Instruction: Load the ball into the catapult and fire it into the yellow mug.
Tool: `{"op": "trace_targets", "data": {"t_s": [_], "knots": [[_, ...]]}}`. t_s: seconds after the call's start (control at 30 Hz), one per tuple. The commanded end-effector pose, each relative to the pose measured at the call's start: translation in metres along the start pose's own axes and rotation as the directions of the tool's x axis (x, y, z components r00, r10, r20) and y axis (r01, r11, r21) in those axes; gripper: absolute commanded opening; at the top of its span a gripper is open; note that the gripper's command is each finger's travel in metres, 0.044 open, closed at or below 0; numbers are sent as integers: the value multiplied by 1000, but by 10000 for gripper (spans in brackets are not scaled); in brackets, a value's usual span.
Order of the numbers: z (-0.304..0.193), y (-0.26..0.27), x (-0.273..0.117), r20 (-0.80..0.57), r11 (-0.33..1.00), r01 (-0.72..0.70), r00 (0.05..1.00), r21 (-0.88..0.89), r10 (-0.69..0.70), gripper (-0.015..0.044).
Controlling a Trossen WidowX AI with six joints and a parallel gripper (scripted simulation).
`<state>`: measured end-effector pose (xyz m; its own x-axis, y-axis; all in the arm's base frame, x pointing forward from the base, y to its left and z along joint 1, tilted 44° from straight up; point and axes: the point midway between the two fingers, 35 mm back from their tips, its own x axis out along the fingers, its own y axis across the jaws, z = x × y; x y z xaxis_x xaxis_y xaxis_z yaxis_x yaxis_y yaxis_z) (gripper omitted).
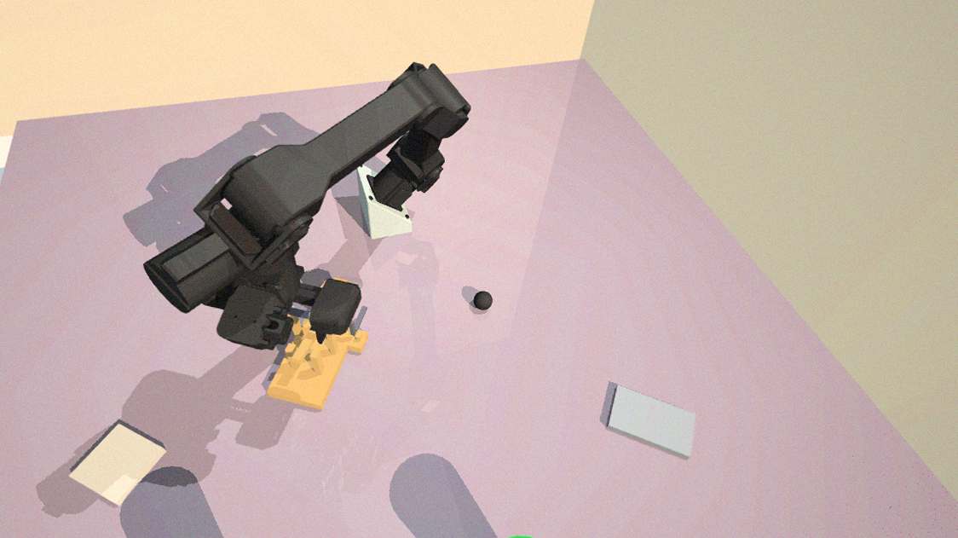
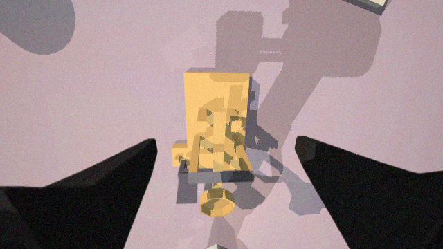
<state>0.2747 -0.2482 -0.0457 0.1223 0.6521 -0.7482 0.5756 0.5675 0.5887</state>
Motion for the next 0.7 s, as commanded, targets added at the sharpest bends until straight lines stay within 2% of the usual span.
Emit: {"op": "trace_targets", "data": {"t_s": [0.0,0.23,0.27,0.3,0.43,0.67], "knots": [[-1,2,12,-30,1000,-5,1000,2,5,440],[-3,-1,-41,-6,995,-15,1000,97,16,440],[-3,-1,-41,-6,995,-15,1000,97,16,440],[-1,4,-25,-20,998,-16,1000,66,17,414],[-14,58,-20,-14,1000,0,1000,-21,0,309],[-70,155,4,-9,977,11,1000,-212,-13,300]]}}
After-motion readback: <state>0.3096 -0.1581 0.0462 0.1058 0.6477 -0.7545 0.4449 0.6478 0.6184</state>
